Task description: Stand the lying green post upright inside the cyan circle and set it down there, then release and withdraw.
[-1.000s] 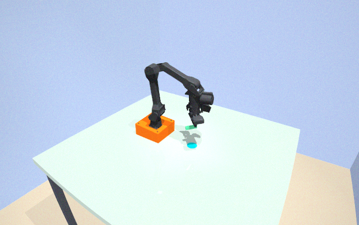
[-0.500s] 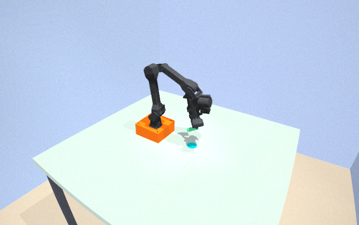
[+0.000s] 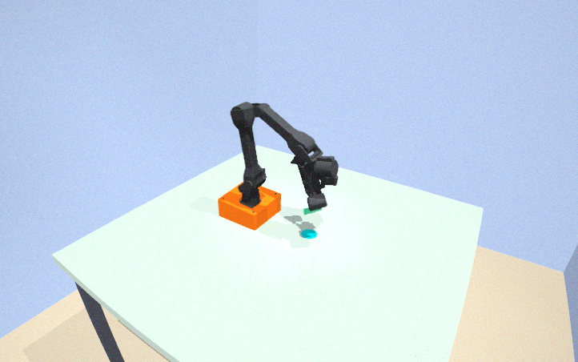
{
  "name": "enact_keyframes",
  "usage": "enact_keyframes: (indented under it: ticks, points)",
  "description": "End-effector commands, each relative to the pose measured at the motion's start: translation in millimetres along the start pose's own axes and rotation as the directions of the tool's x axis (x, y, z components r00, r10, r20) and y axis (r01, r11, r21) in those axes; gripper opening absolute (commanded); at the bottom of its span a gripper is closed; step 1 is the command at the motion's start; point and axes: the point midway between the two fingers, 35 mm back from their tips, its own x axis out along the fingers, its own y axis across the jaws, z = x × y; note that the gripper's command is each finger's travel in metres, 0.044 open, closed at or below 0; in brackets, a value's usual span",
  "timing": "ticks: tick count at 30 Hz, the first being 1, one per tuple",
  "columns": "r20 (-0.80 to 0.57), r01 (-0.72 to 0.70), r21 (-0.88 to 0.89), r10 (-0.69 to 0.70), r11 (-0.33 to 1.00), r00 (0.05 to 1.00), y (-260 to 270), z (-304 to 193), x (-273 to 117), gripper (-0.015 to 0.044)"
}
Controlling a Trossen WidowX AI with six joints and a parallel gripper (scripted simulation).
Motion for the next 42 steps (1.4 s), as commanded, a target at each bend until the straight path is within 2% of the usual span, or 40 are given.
enact_keyframes:
  ticks: [1,42]
  points:
    - [0.024,-0.016,0.004,0.016,1.0,1.0,0.8,-2.2,3.5,0.0023]
    - [0.321,-0.083,0.042,0.065,0.996,0.945,-11.6,-0.2,12.6,0.0023]
